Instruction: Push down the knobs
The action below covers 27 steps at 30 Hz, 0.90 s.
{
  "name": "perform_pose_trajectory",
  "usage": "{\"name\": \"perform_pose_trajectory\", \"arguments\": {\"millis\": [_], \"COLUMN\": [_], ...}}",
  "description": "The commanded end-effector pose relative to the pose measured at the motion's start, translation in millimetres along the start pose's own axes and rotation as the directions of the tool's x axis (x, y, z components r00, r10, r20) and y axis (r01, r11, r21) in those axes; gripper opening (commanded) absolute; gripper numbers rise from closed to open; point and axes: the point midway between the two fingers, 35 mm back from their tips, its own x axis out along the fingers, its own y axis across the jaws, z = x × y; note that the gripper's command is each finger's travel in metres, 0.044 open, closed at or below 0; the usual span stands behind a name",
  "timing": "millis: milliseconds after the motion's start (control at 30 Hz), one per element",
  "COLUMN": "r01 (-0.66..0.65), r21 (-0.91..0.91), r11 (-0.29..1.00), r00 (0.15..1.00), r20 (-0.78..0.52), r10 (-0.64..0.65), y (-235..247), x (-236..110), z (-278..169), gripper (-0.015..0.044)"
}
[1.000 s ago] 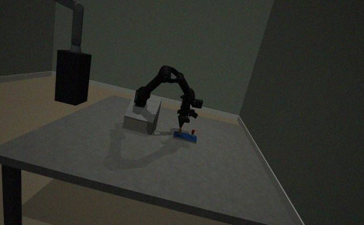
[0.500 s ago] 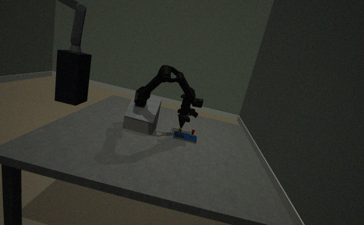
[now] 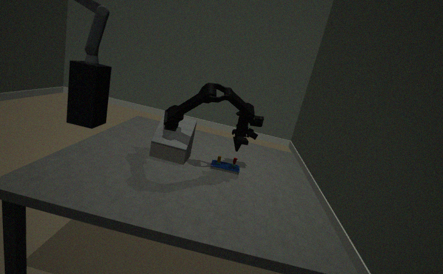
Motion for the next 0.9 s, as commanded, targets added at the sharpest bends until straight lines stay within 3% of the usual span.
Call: {"name": "perform_pose_trajectory", "arguments": {"millis": [0,100,867], "r01": [-0.001,0.0,0.001], "r21": [-0.009,-0.009,-0.009], "r11": [1.0,1.0,1.0], "r00": [1.0,1.0,1.0], "r20": [-0.013,-0.013,-0.013], "r10": [0.001,0.0,-0.001], "y": [3,3,3], "x": [1,19,40], "z": [7,6,6], "gripper": [0.0,0.0,0.0]}}
